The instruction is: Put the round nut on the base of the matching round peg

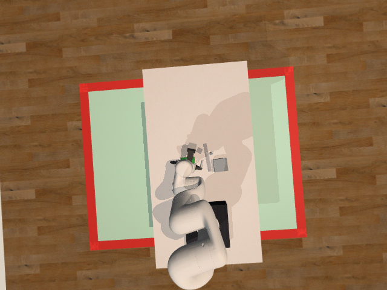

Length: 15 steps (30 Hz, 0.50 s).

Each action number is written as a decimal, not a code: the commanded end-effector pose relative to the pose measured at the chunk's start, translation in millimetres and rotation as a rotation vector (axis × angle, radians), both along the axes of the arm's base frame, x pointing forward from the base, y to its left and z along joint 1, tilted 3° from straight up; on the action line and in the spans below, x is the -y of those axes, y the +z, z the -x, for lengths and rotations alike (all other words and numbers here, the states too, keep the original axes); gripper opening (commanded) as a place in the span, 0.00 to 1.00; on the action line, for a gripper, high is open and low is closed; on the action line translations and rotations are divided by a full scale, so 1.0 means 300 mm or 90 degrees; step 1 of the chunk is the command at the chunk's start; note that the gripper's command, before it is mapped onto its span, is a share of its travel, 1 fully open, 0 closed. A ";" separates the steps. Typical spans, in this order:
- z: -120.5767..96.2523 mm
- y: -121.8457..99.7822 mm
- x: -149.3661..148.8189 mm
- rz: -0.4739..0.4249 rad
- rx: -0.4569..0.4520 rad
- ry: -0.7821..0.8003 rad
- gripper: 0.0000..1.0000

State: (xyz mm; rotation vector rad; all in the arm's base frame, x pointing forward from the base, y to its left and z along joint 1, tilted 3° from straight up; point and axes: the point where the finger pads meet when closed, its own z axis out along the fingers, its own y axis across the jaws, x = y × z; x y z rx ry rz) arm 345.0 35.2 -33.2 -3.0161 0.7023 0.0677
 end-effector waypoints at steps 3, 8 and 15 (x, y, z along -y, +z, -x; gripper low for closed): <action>-0.038 0.235 -0.008 -0.006 0.004 0.005 1.00; -0.018 0.419 0.018 0.002 0.003 0.001 1.00; -0.003 0.478 0.033 0.006 0.002 -0.003 1.00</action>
